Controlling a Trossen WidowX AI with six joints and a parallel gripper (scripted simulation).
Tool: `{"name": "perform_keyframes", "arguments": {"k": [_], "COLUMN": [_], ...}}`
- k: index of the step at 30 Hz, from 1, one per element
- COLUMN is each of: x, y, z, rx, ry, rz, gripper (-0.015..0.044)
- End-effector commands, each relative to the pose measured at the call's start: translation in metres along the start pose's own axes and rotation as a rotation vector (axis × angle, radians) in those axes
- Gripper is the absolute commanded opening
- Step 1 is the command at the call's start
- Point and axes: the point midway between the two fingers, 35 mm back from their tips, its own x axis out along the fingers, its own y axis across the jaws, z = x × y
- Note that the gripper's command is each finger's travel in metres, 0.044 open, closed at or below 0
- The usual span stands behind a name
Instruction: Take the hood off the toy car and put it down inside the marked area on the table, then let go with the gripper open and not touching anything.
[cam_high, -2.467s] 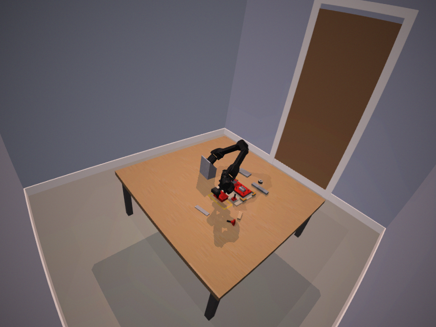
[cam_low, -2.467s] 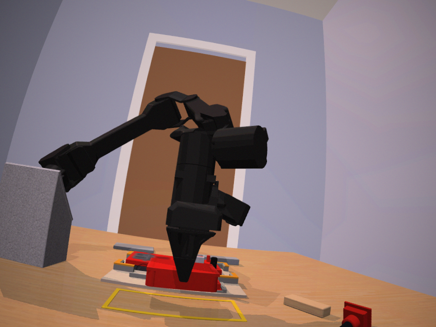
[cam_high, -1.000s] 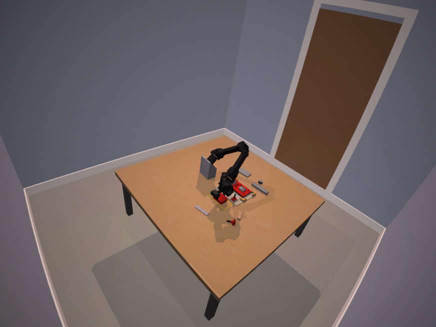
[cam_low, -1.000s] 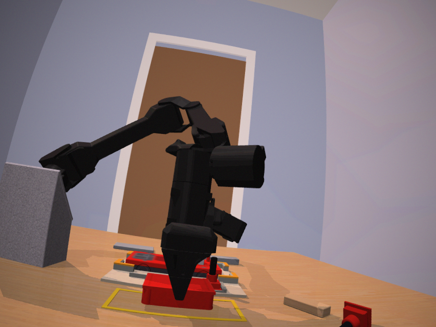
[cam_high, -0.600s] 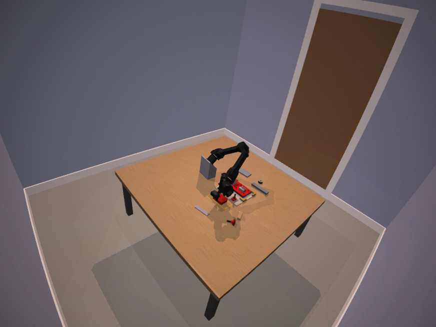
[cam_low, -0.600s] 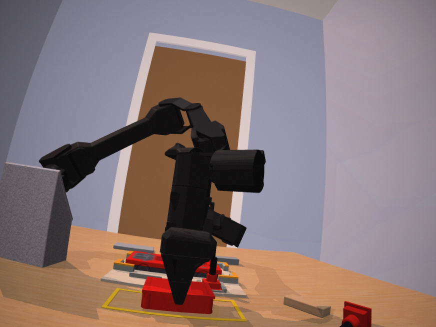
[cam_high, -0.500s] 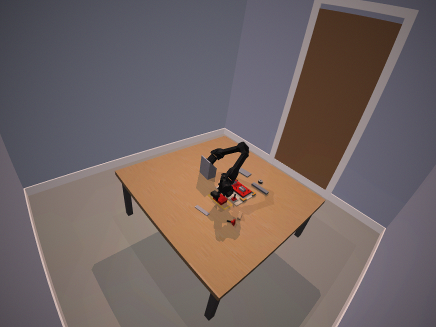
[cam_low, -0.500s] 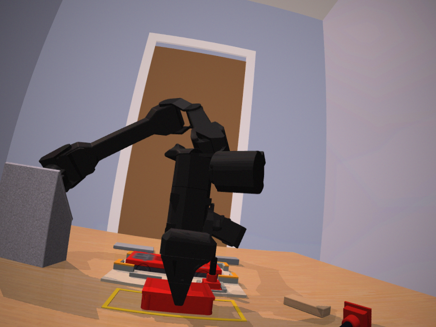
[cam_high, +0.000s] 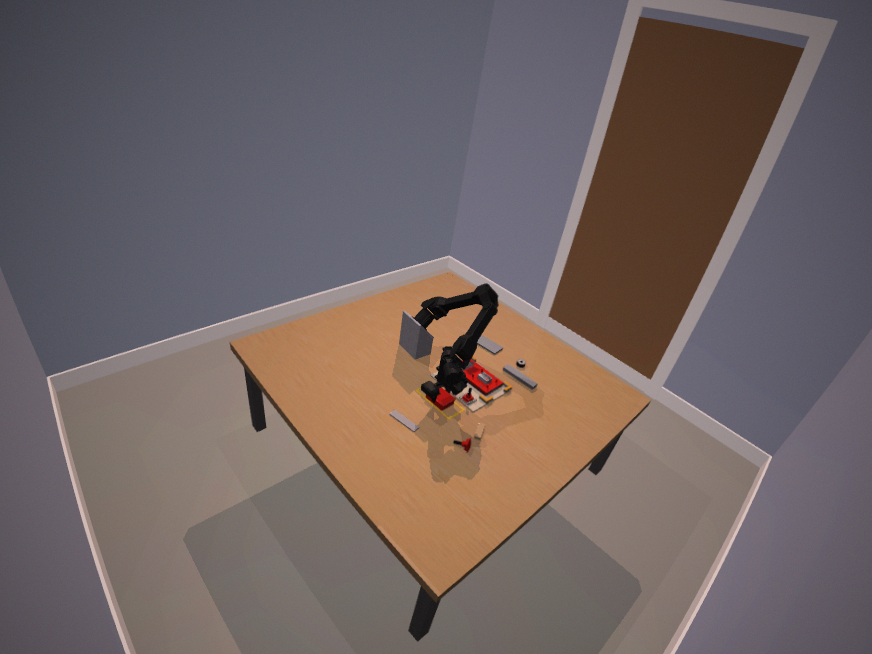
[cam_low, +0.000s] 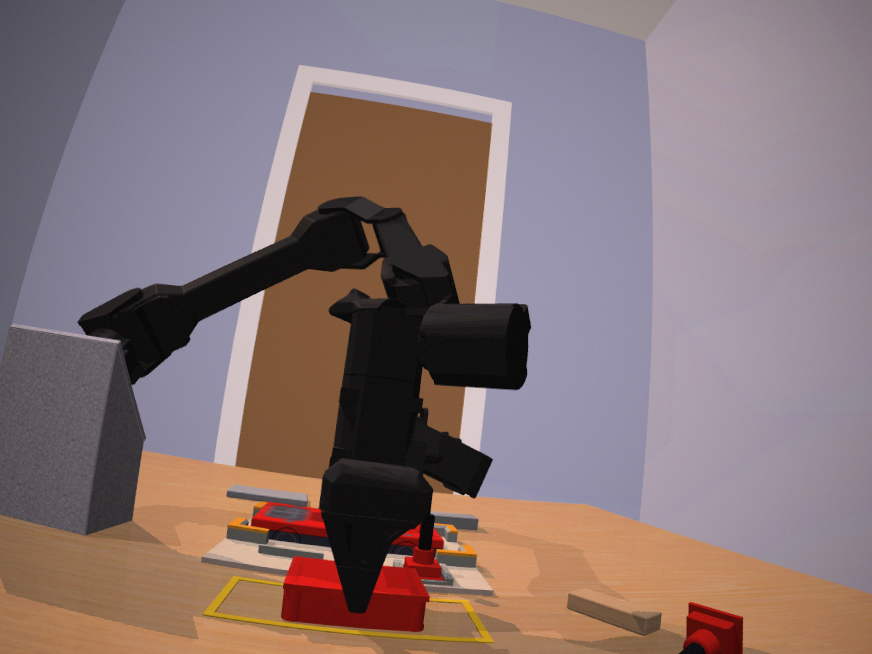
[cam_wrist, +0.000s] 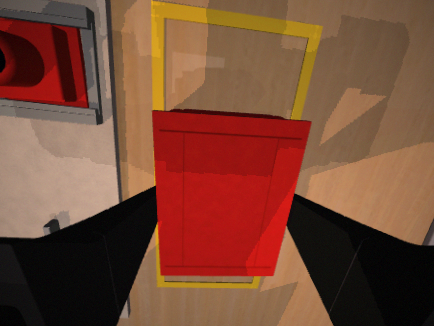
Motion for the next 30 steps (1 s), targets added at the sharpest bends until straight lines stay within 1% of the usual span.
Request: {"name": "perform_keyframes", "arguments": {"k": [1, 4, 7, 12, 30], "x": [0.000, -0.002, -0.022, -0.070, -0.072], "y": [0.000, 0.000, -0.002, -0.002, -0.001], "z": [0.000, 0.000, 0.002, 0.000, 0.000], "rx": [0.000, 0.000, 0.000, 0.000, 0.000], "ry": [0.000, 0.000, 0.000, 0.002, 0.002], "rz": [0.000, 0.000, -0.001, 0.004, 0.004], "gripper": [0.0368, 0.0440, 0.0440, 0.0440, 0.0440]}}
